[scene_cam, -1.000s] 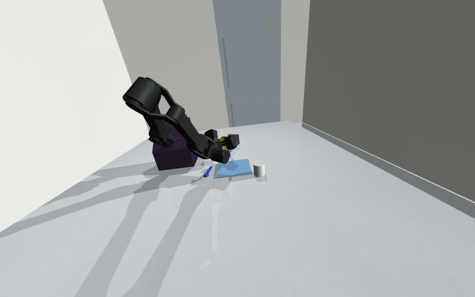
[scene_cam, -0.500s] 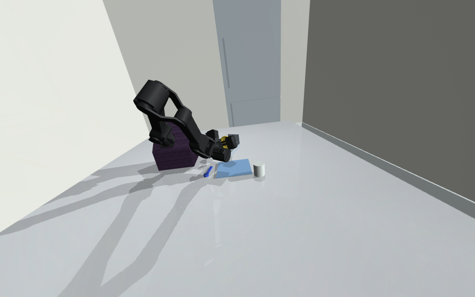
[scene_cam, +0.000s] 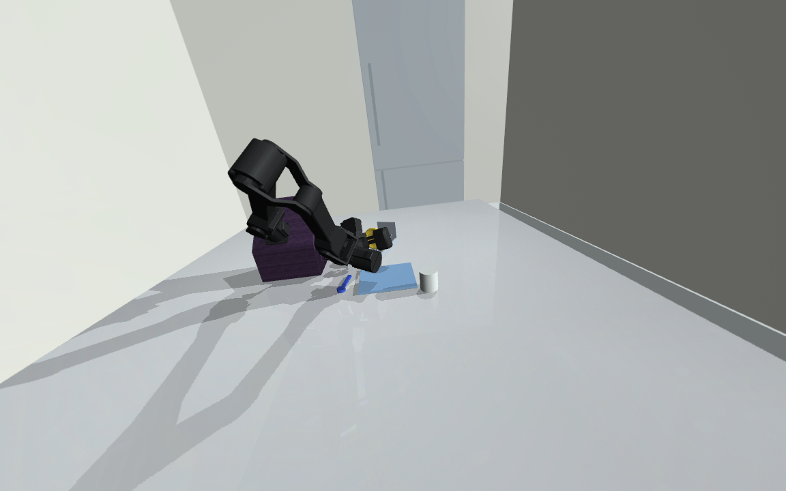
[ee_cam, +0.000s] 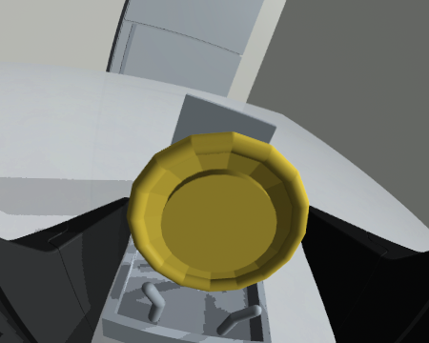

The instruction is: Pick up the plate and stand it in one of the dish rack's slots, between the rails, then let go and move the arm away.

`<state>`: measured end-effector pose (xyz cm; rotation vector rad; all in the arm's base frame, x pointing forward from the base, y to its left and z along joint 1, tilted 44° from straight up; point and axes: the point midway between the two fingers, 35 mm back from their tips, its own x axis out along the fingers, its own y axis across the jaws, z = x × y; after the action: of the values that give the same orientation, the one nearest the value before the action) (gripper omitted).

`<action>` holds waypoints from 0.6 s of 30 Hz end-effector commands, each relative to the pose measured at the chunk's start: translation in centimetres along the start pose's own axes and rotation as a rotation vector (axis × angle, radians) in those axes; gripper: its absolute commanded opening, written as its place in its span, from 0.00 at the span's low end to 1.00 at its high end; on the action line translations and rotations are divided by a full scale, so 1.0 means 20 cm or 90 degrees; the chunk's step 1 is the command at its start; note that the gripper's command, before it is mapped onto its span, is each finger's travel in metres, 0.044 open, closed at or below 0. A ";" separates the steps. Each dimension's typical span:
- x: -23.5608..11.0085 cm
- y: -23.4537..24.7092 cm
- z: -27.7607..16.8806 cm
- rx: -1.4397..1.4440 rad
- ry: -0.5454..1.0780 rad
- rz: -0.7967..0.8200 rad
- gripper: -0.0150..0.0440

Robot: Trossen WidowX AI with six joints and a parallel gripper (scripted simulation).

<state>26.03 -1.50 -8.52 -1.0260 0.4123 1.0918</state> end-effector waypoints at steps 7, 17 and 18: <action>0.00 0.00 0.00 0.000 0.000 0.000 0.57; 0.00 0.00 0.00 0.000 0.000 0.000 0.93; 0.00 0.00 0.00 0.000 0.000 0.000 0.93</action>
<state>26.03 -1.50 -8.51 -1.0259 0.4125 1.0918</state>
